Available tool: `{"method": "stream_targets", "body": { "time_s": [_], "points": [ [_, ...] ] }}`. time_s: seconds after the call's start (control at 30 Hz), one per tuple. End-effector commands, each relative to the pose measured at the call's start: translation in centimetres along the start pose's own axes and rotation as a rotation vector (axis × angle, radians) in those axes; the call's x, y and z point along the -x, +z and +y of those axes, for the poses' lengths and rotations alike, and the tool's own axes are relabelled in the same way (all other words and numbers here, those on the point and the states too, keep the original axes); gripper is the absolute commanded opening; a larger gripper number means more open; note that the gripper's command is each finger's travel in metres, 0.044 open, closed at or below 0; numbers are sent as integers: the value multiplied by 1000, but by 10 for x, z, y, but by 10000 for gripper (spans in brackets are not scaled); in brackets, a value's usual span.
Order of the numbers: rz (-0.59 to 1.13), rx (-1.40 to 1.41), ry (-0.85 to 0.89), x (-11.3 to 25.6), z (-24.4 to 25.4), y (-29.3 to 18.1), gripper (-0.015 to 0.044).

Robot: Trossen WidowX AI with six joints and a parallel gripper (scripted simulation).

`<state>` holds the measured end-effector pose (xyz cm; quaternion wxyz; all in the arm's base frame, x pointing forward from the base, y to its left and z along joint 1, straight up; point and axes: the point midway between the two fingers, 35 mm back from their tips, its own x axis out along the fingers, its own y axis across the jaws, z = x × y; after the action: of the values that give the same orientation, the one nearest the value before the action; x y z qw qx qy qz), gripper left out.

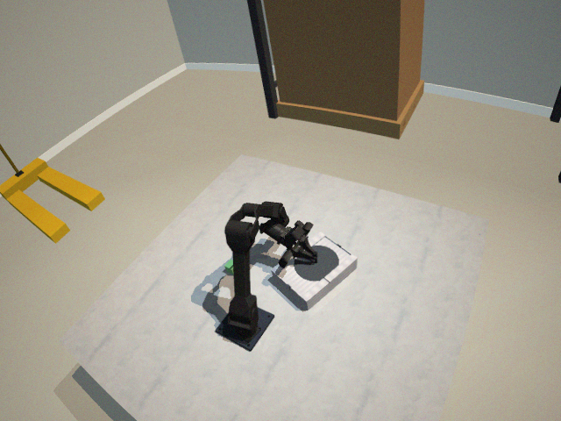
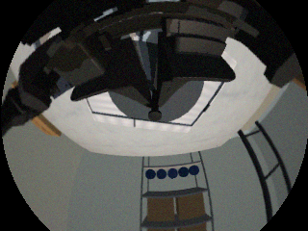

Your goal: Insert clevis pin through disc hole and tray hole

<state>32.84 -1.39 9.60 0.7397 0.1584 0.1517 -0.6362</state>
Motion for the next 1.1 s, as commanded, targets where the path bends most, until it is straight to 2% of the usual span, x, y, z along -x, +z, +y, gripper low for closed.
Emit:
{"method": "stream_targets", "body": {
  "time_s": [0.0, 1.07],
  "points": [
    [1, 2, -1, 0, 0, 0, 0],
    [3, 9, -4, -2, -3, -2, 0]
  ]
}}
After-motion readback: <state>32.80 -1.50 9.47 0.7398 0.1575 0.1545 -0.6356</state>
